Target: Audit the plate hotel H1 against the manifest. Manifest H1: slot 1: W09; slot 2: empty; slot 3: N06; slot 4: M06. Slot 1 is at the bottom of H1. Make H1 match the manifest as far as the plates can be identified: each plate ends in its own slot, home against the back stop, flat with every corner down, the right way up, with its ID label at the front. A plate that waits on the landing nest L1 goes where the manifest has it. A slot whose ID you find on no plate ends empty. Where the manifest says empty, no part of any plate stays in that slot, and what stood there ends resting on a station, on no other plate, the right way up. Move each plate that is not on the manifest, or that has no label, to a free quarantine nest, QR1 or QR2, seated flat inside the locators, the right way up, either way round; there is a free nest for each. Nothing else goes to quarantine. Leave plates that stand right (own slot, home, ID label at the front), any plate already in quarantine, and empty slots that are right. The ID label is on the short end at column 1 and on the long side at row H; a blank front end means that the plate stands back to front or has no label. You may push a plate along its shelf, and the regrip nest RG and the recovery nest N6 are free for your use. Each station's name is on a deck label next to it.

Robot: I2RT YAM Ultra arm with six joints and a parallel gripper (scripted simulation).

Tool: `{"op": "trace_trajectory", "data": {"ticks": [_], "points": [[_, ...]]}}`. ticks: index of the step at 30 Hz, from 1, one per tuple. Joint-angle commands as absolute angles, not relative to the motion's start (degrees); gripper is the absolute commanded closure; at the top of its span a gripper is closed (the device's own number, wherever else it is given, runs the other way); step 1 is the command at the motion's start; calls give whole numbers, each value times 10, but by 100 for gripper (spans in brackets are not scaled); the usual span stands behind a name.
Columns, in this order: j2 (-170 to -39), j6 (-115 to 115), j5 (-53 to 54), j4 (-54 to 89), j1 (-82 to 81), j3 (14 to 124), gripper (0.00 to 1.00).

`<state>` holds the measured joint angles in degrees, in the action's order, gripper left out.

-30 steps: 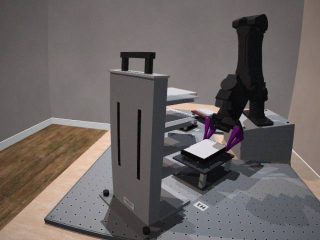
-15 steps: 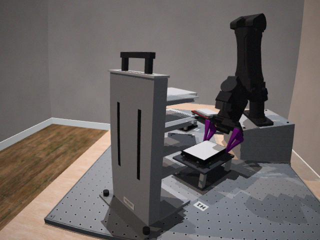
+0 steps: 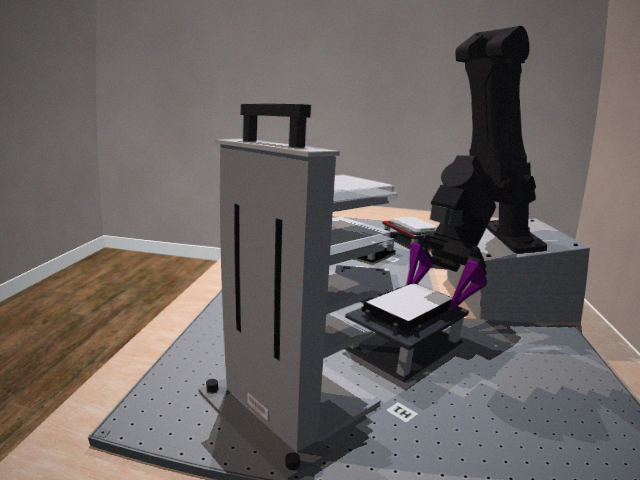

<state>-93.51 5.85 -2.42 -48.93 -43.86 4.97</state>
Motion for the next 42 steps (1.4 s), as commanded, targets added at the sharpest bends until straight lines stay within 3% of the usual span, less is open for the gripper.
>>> {"op": "trace_trajectory", "data": {"ticks": [1,13,14,26,27,42], "points": [[-941,60,-23,-516,-438,50,14],[-973,62,-21,-552,-436,46,14],[-995,62,-20,-576,-435,44,7],[-998,62,-20,-579,-435,43,7],[-998,62,-20,-579,-435,43,0],[-987,62,-20,-569,-435,43,0]]}}
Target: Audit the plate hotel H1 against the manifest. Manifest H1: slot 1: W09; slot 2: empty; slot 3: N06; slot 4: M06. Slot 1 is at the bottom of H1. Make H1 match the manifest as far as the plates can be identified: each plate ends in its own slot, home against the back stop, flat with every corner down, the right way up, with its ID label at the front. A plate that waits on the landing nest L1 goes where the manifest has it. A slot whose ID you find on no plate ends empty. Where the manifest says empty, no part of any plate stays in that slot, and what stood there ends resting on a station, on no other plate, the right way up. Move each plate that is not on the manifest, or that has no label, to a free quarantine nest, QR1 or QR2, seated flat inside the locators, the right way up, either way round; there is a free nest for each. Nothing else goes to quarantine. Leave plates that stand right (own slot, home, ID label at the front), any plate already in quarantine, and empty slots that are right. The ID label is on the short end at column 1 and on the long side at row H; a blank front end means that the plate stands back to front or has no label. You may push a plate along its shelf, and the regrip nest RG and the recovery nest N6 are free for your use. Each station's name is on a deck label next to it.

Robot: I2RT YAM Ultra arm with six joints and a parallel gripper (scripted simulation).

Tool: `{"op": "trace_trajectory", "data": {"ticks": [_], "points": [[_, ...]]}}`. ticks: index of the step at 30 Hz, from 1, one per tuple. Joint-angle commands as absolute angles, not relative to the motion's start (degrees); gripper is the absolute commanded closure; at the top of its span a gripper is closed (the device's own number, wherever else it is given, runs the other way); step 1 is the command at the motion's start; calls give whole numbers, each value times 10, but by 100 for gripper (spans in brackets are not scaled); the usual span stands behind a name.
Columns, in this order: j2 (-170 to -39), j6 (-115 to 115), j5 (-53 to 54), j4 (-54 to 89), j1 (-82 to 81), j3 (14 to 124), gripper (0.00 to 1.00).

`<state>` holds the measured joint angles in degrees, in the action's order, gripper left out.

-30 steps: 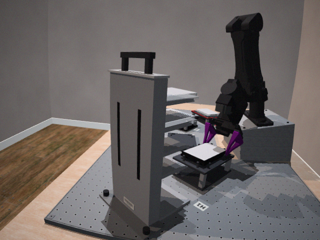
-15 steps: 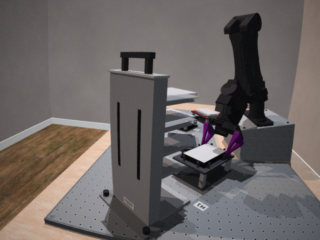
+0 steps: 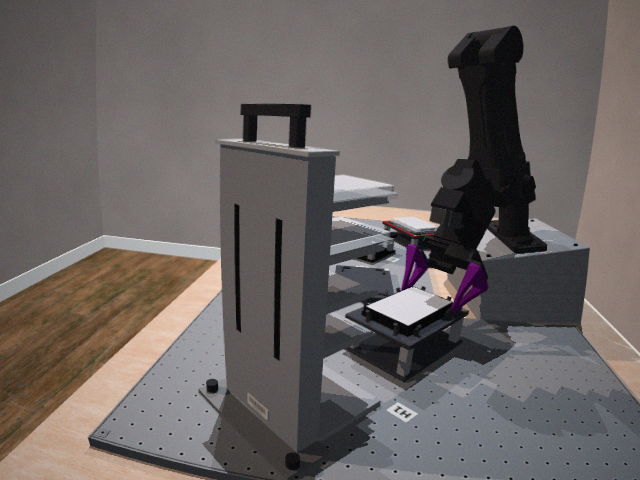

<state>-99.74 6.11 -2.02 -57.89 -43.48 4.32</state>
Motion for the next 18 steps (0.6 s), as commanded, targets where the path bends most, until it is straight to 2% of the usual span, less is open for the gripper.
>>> {"op": "trace_trajectory", "data": {"ticks": [1,18], "points": [[-975,62,-21,-557,-436,43,0],[-804,56,-28,-380,-445,50,0]]}}
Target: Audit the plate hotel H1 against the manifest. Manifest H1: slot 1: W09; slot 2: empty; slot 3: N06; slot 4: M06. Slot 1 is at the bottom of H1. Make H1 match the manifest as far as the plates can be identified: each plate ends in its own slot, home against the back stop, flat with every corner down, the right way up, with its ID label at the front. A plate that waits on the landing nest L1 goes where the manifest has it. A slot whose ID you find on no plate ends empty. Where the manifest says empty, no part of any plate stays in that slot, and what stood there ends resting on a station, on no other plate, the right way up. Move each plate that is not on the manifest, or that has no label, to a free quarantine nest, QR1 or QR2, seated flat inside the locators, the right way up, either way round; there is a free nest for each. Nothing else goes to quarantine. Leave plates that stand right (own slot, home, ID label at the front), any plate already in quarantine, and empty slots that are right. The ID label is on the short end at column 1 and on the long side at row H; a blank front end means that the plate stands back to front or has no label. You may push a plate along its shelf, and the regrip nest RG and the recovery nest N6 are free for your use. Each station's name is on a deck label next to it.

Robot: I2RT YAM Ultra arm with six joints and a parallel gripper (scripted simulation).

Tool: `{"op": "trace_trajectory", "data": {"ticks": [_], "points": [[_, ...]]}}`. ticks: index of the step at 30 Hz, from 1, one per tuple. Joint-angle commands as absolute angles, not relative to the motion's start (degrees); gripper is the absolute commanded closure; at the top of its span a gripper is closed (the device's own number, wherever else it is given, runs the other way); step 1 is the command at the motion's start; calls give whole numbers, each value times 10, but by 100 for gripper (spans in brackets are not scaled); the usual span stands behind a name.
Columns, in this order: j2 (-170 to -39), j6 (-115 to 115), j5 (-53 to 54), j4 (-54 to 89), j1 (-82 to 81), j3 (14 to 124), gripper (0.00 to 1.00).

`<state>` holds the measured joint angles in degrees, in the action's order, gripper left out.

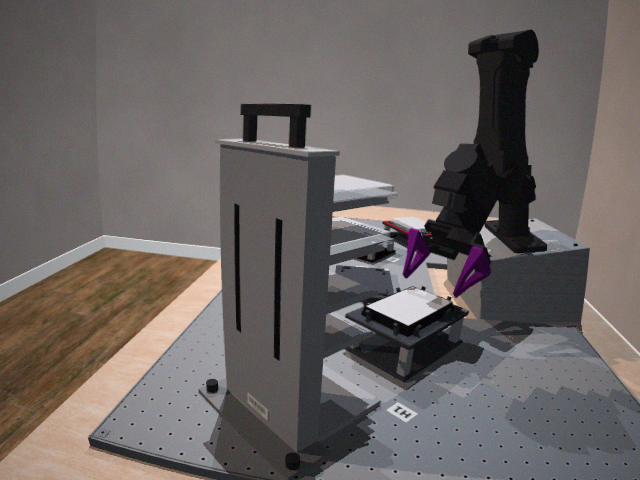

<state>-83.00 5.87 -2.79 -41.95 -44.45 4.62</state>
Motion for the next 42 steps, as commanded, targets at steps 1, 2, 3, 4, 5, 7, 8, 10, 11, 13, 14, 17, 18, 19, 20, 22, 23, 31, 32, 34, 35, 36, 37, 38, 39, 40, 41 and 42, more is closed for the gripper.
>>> {"op": "trace_trajectory", "data": {"ticks": [1,2,3,4,5,7,8,10,11,13,14,17,18,19,20,22,23,31,32,34,35,36,37,38,39,40,41,42], "points": [[-793,56,-29,-368,-446,51,0],[-793,56,-29,-368,-446,51,0],[-793,56,-29,-368,-446,51,0],[-782,55,-29,-356,-446,52,0],[-772,55,-30,-344,-447,53,0],[-751,54,-31,-321,-448,55,0],[-741,54,-31,-310,-449,57,0],[-721,53,-32,-287,-450,60,0],[-712,53,-33,-276,-451,61,0],[-693,52,-34,-254,-452,65,0],[-684,51,-34,-243,-453,66,0],[-657,50,-36,-211,-455,72,0],[-649,50,-37,-200,-456,74,0],[-649,50,-37,-200,-456,74,0],[-649,50,-37,-200,-456,74,0],[-633,49,-38,-180,-457,78,0],[-625,48,-38,-170,-458,80,0],[-567,45,-43,-95,-463,98,0],[-561,44,-43,-86,-464,100,0],[-549,43,-44,-68,-466,105,0],[-543,43,-45,-60,-466,108,0],[-543,43,-45,-60,-466,108,0],[-543,43,-45,-60,-466,108,0],[-534,42,-46,-47,-468,112,0],[-527,42,-47,-35,-469,117,0],[-519,41,-48,-22,-470,122,0],[-512,40,-49,-11,-471,126,0],[-506,39,-50,1,-472,131,0]]}}
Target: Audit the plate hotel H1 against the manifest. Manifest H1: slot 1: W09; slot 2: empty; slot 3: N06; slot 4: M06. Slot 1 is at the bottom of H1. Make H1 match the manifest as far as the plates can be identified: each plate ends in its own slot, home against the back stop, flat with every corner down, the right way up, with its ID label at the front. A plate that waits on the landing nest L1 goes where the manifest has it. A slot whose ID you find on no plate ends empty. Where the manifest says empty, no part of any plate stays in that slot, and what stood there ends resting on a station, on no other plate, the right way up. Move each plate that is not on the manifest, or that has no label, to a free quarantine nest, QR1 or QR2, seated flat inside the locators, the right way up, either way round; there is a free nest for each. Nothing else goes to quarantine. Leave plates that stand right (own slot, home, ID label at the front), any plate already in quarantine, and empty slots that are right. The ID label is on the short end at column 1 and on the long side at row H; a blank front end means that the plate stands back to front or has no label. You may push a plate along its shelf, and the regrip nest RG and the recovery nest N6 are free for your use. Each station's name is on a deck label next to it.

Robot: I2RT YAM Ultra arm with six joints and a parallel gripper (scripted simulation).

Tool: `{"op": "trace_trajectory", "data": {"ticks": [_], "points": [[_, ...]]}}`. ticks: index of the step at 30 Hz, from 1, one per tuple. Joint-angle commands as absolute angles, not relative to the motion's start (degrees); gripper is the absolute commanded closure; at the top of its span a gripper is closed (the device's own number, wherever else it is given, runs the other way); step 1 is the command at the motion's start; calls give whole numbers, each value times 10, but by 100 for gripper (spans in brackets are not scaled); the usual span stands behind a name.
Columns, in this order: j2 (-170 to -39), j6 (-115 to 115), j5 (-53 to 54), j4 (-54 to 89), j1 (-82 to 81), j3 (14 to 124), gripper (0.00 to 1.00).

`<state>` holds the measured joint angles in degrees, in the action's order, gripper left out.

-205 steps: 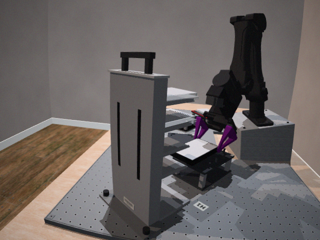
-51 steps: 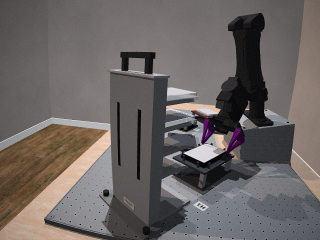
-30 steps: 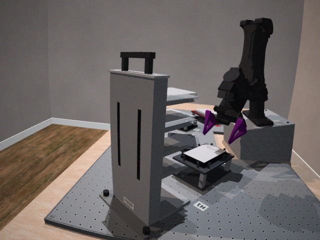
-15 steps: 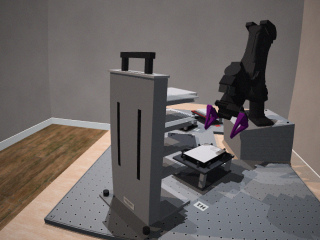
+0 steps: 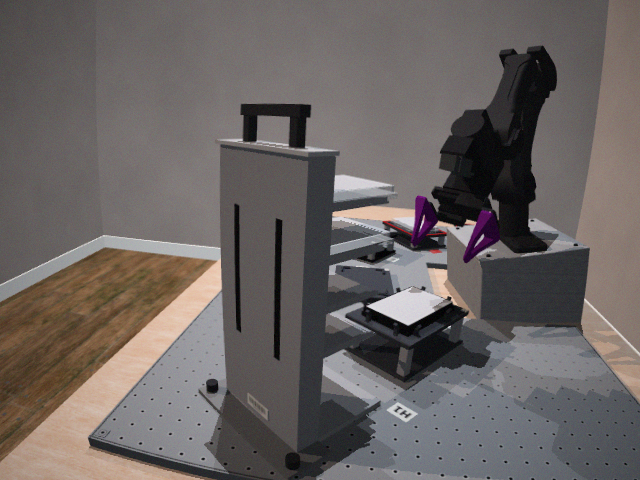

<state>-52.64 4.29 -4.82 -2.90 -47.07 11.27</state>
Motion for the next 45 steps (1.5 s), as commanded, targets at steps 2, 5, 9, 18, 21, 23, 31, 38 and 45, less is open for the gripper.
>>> {"op": "trace_trajectory", "data": {"ticks": [2,5,9,18,21,23,31,38,45], "points": [[-493,38,-52,23,-475,141,0],[-477,36,-54,54,-478,156,0],[-459,32,-58,94,-483,176,0],[-435,27,-65,155,-492,214,0],[-428,24,-69,179,-496,230,0],[-424,23,-71,194,-499,241,0],[-416,18,-77,237,-507,276,0],[-412,13,-82,271,-514,305,0],[-455,45,-86,286,-548,334,0]]}}
